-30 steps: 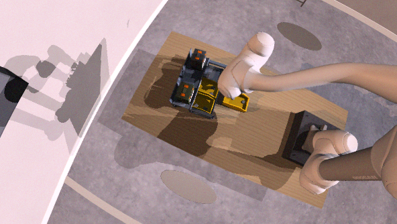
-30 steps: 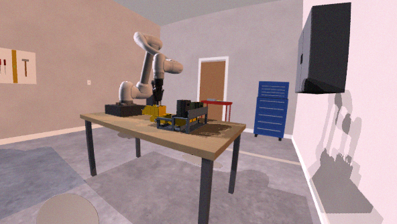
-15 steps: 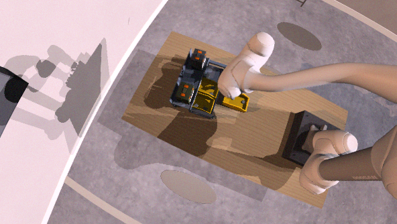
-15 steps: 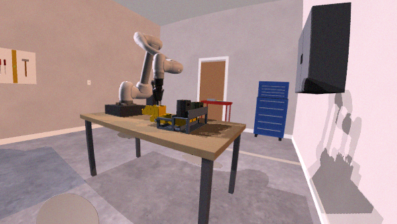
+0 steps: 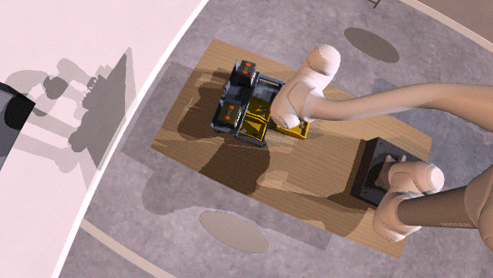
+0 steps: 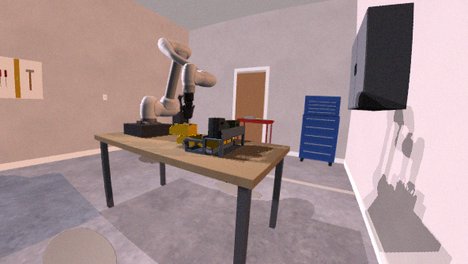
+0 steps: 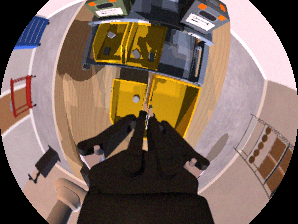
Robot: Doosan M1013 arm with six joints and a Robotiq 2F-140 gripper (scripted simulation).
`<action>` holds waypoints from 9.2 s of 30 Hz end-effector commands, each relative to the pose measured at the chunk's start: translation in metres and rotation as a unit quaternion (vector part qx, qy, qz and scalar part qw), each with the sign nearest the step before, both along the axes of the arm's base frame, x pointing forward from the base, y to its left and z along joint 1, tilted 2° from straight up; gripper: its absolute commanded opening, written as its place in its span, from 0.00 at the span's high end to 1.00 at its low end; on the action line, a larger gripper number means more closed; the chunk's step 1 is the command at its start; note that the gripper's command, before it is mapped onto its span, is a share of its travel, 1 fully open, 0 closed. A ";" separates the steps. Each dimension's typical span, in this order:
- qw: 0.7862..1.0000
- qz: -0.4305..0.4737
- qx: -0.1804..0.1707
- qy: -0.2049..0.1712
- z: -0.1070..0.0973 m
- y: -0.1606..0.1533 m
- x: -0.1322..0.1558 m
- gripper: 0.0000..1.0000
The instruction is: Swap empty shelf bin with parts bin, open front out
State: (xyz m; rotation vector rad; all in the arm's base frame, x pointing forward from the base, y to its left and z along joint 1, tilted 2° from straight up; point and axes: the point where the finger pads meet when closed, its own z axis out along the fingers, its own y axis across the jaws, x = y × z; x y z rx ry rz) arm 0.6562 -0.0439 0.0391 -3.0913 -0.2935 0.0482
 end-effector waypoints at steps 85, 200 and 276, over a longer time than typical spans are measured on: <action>1.000 0.002 -0.002 -0.002 0.010 0.238 -0.072 0.90; 1.000 0.002 -0.002 -0.002 -0.075 0.239 -0.076 0.90; 1.000 0.002 -0.002 -0.002 -0.082 0.239 -0.077 0.76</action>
